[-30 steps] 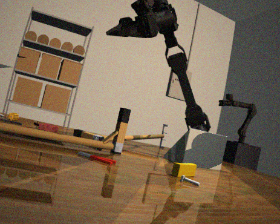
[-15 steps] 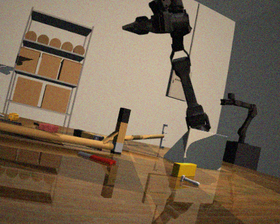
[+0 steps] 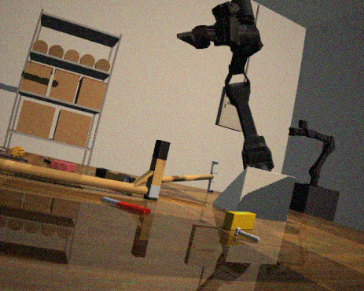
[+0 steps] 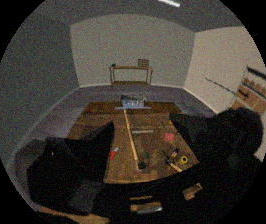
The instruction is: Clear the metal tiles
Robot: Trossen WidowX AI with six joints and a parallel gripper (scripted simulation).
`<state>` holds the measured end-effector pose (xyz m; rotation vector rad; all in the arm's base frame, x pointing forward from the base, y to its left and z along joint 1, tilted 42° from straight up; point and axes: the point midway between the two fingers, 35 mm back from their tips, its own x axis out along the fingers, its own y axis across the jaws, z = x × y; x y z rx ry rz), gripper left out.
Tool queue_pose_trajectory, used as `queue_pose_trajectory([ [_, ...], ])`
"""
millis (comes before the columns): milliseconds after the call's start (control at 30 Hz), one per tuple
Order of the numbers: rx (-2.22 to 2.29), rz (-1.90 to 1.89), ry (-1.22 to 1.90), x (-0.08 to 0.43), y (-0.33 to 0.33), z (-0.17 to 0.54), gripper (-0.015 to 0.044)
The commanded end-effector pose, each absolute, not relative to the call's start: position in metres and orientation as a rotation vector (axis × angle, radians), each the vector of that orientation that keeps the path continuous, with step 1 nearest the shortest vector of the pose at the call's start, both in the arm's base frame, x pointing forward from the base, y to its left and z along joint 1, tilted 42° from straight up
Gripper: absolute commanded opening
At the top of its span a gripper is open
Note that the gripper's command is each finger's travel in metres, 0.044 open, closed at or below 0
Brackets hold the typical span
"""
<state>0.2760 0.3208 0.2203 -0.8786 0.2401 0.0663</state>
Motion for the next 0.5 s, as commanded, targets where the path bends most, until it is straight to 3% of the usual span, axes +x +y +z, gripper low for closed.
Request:
queue_pose_trajectory([
  [0,-0.865,0.067,0.212,0.264,0.315,0.226,0.044],
  [467,-0.788,0.088,0.122,0.222,0.297,0.241,0.044],
])
